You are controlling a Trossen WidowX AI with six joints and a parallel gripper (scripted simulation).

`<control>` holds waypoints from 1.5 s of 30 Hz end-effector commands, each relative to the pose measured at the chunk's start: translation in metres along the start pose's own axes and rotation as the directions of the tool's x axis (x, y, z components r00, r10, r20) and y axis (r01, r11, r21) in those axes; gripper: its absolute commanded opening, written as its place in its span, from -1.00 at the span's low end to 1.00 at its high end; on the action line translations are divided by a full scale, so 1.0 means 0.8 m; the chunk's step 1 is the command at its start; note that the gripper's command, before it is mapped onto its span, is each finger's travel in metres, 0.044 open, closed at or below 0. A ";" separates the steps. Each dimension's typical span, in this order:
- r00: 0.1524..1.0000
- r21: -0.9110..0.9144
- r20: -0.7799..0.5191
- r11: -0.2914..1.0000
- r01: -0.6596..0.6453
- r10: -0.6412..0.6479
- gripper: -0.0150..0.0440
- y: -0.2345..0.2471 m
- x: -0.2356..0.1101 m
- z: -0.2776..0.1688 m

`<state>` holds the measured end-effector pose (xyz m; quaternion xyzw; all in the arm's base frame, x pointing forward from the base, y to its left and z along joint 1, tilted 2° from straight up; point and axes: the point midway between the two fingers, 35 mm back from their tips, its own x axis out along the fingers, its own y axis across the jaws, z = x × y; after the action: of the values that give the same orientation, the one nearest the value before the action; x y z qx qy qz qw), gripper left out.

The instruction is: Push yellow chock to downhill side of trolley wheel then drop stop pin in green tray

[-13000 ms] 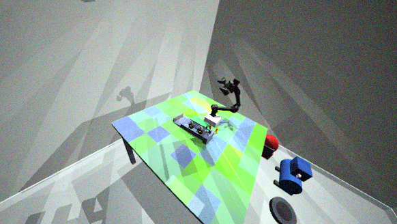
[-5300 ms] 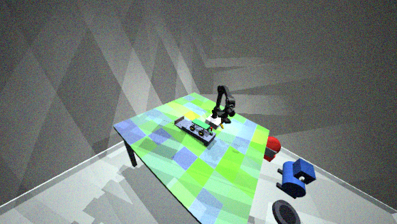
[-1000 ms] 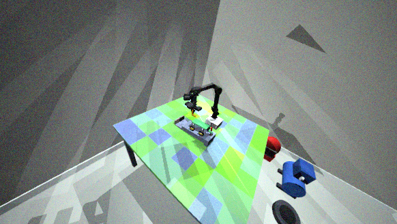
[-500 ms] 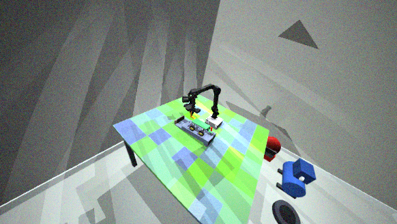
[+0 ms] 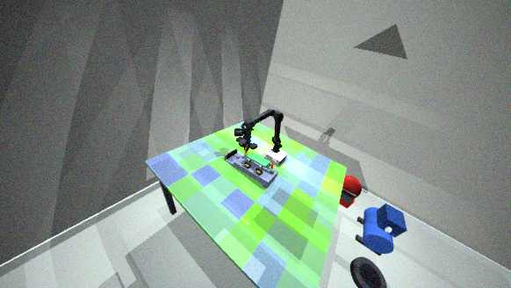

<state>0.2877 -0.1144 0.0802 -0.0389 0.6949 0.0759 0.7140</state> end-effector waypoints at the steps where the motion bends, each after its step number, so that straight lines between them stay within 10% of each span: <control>1: 1.000 0.002 -0.003 1.000 -0.008 0.008 -0.49 0.002 0.014 0.000; 45: 1.000 0.003 -0.003 1.000 -0.011 0.011 -0.49 0.046 0.018 -0.004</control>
<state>0.2795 -0.0819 0.0669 -0.0354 0.6982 0.0771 0.7109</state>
